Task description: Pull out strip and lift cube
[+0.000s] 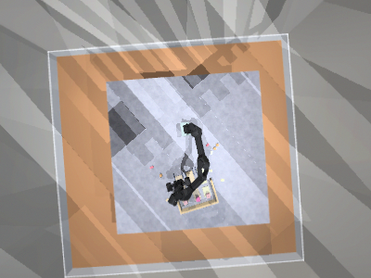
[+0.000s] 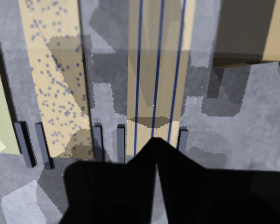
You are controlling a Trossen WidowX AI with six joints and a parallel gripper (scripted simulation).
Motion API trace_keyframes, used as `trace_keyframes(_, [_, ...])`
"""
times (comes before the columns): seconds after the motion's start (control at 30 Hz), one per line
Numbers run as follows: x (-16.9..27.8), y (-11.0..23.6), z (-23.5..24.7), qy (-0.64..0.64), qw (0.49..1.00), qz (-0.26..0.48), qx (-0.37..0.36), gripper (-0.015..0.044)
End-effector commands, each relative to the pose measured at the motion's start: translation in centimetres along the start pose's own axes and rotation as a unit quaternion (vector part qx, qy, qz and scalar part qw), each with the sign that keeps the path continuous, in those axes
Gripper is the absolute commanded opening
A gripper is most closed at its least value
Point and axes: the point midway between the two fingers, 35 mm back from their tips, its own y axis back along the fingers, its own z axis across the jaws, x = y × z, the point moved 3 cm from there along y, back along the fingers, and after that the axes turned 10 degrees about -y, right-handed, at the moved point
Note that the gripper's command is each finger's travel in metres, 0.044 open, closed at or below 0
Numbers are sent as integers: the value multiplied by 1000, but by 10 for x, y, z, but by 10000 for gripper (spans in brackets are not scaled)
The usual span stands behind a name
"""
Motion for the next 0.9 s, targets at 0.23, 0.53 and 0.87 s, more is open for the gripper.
trace_keyframes(0.23, [3, -17, 1, -4, 1000, -1, -4, 0])
trace_keyframes(0.53, [3, -21, 1, -3, 1000, -1, -4, 0])
trace_keyframes(0.87, [3, -21, 1, -3, 1000, -1, -4, 0])
